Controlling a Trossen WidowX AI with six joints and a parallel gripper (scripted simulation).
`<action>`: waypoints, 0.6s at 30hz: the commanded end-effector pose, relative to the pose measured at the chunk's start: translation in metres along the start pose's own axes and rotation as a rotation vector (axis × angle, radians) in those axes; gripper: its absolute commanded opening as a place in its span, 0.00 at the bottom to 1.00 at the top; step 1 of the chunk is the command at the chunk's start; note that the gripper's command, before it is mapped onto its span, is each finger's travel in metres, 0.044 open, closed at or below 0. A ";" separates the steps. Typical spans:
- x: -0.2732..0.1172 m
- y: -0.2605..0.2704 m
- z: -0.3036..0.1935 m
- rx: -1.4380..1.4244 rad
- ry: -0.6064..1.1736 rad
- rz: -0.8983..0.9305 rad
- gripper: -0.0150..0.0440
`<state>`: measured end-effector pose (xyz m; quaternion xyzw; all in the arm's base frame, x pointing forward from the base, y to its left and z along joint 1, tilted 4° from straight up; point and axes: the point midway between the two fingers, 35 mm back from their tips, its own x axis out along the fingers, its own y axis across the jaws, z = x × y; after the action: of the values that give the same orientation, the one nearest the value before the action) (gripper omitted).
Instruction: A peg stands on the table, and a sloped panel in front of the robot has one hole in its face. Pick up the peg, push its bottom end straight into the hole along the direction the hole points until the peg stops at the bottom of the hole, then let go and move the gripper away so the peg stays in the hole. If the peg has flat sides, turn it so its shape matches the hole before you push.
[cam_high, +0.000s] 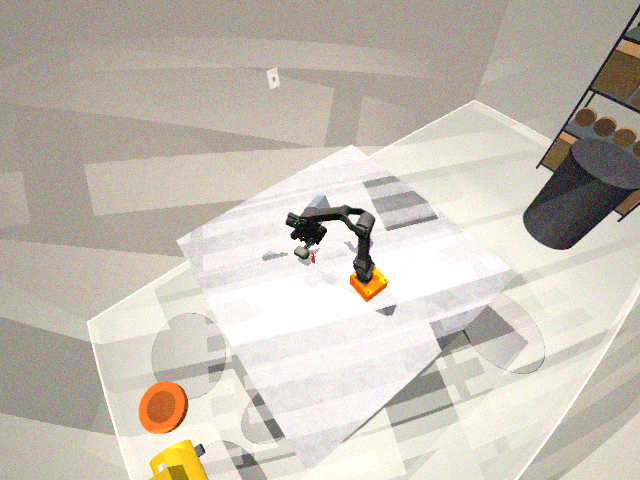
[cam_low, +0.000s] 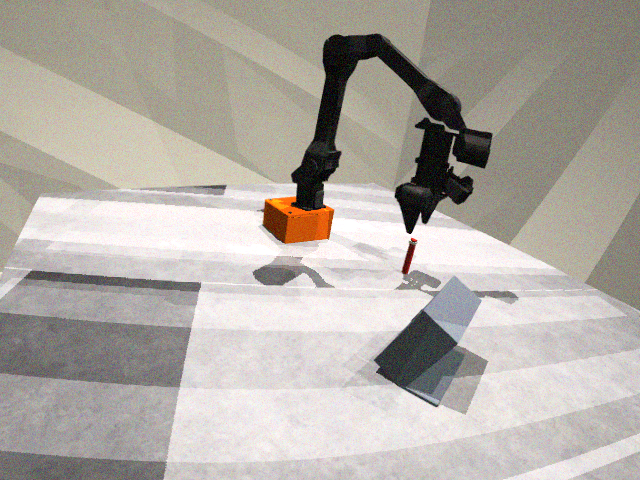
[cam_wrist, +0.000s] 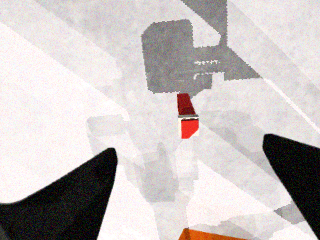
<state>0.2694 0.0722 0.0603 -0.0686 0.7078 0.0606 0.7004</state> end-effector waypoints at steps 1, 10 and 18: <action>0.005 -0.002 0.000 0.036 0.007 -0.026 1.00; 0.012 -0.002 0.001 0.036 0.007 -0.026 1.00; 0.026 -0.002 0.002 0.036 0.007 -0.026 1.00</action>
<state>0.2721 0.0718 0.0426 -0.0646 0.7080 0.0426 0.7020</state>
